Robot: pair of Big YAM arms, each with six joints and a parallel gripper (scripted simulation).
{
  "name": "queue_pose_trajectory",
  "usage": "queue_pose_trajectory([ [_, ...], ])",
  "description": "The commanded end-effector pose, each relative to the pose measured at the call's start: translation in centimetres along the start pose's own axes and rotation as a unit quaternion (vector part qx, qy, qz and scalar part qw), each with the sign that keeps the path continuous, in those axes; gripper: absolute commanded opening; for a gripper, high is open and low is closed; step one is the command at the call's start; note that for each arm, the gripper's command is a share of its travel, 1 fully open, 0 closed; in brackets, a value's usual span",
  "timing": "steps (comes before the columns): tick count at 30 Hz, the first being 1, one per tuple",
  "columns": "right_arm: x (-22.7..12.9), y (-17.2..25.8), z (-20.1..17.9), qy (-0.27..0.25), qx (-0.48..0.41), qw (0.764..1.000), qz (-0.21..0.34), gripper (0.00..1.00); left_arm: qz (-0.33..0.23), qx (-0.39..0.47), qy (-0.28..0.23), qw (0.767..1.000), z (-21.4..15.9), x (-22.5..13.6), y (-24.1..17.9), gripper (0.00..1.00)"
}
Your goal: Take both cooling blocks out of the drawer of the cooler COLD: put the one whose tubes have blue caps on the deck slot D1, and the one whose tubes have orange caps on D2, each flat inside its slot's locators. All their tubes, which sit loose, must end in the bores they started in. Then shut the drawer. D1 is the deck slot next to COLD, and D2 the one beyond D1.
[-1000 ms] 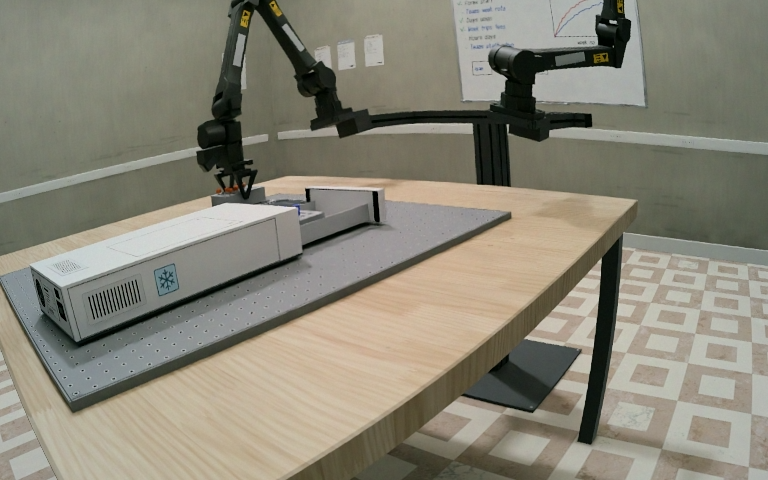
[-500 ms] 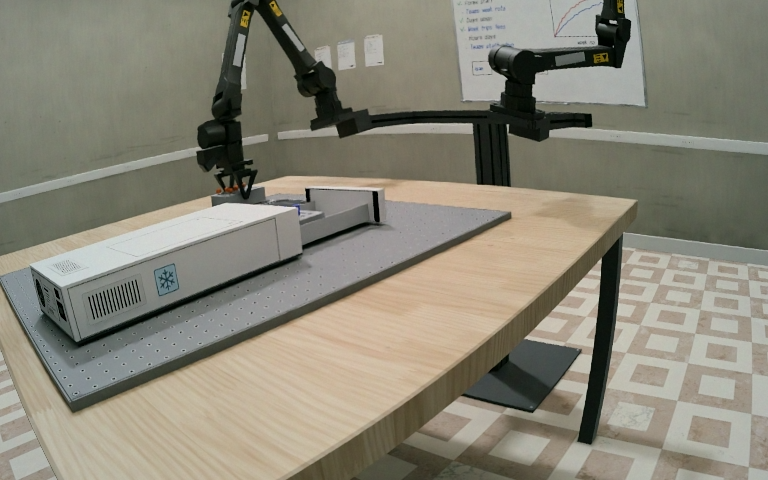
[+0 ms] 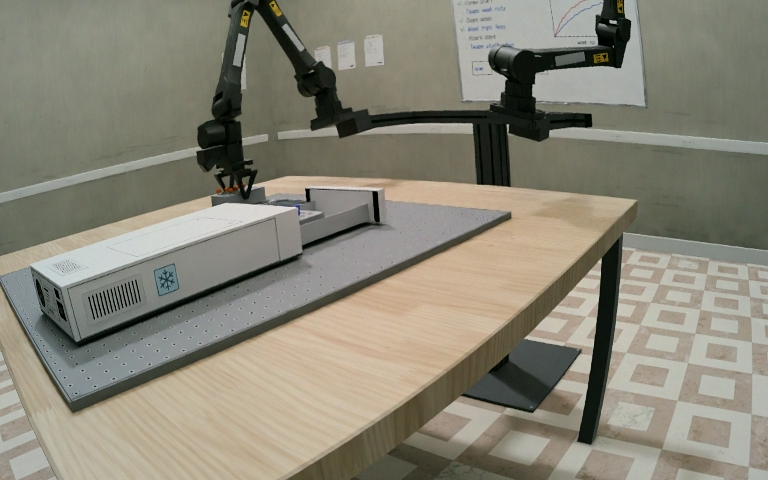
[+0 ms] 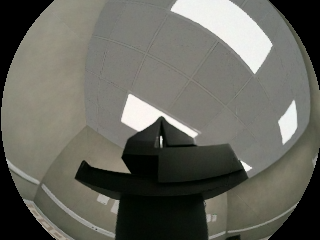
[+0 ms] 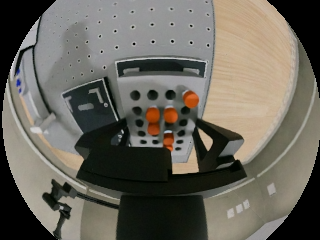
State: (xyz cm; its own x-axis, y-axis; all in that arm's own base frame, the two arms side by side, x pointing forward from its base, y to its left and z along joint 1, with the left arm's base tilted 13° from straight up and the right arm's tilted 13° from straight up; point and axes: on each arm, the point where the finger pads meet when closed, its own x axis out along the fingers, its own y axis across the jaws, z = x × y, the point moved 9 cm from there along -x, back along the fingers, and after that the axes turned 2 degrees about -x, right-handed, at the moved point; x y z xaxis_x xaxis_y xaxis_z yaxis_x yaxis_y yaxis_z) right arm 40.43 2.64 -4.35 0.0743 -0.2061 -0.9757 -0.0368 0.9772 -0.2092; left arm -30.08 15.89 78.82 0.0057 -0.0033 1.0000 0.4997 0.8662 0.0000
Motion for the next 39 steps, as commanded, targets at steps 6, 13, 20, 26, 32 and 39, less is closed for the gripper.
queue_pose_trajectory([
  [6, 0.05, -0.3, 2.43, -0.027, 0.002, 1.0, 0.004, 0.0, 0.0, -0.001, 0.018, 1.0, -2.03, 0.79, 0.19, 0.0],
  [13, 0.05, -0.3, 2.43, -0.027, 0.002, 1.0, 0.004, 0.08, 0.0, -0.001, 0.018, 1.0, -2.03, 0.79, 0.19, 0.0],
  [20, 0.05, -0.3, 2.43, -0.027, 0.002, 1.0, 0.004, 0.17, 0.0, -0.001, 0.018, 1.0, -2.03, 0.79, 0.19, 0.0],
  [26, 0.05, -0.3, 2.43, -0.027, 0.002, 1.0, 0.004, 0.27, 0.0, -0.001, 0.018, 1.0, -2.03, 0.79, 0.19, 0.0],
  [32, 0.05, -0.3, 2.43, -0.027, 0.002, 1.0, 0.004, 0.33, 0.0, -0.001, 0.018, 1.0, -2.03, 0.79, 0.19, 0.0],
  [39, 0.05, -0.3, 2.43, -0.027, 0.002, 1.0, 0.004, 0.45, 0.0, -0.001, 0.018, 1.0, -2.03, 0.79, 0.19, 0.0],
])
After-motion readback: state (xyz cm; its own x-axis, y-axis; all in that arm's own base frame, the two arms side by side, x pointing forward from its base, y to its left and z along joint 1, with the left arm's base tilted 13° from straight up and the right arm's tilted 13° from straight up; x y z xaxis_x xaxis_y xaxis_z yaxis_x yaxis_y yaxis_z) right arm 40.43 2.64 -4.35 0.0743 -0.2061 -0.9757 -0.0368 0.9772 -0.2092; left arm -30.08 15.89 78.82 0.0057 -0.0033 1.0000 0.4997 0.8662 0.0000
